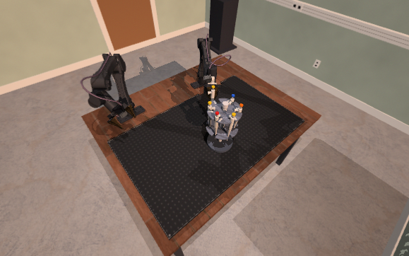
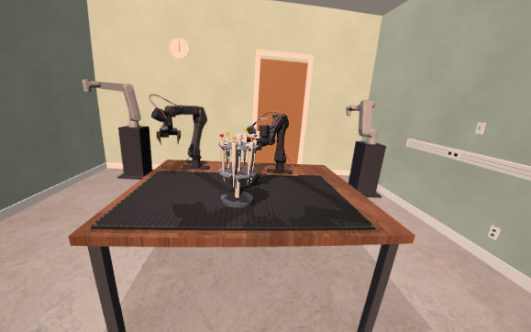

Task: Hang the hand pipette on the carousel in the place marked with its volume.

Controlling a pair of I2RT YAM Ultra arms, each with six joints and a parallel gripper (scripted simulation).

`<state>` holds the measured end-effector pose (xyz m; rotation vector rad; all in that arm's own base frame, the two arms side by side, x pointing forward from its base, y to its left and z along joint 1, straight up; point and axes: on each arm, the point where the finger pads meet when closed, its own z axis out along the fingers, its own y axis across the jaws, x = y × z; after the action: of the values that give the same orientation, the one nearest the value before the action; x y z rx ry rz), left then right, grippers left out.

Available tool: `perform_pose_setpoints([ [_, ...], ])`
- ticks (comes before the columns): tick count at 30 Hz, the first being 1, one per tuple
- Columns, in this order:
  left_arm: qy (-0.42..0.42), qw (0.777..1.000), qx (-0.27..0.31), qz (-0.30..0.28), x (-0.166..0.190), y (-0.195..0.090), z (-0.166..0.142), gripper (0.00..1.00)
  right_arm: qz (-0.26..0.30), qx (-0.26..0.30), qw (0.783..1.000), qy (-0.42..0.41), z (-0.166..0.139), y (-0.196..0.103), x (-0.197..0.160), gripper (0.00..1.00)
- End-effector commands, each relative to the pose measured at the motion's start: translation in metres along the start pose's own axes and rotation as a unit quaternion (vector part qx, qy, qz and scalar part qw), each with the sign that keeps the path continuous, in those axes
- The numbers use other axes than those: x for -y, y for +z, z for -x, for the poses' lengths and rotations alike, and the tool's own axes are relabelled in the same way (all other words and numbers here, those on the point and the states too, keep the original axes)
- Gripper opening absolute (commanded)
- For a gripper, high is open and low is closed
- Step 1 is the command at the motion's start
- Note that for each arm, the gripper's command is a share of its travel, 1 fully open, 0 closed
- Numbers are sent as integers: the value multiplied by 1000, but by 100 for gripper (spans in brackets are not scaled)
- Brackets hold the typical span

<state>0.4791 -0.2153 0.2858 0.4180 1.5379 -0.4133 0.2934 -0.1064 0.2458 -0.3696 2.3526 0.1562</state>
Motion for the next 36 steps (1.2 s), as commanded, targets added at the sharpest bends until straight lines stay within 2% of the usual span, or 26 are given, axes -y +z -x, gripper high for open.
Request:
perform_pose_setpoints([
  [1,-1,1000,20,2,-6,6,14,12,-3,13,1000,-7,7,-3,4,100],
  [15,-2,1000,13,1,-15,20,10,12,-3,13,1000,-7,7,-3,4,100],
  [16,2,1000,30,1,-13,13,28,12,-3,13,1000,-7,7,-3,4,100],
  [18,2,999,34,0,-12,13,30,12,-3,13,1000,-7,7,-3,4,100],
  [36,1,1000,28,0,-13,16,24,12,-3,13,1000,-7,7,-3,4,100],
])
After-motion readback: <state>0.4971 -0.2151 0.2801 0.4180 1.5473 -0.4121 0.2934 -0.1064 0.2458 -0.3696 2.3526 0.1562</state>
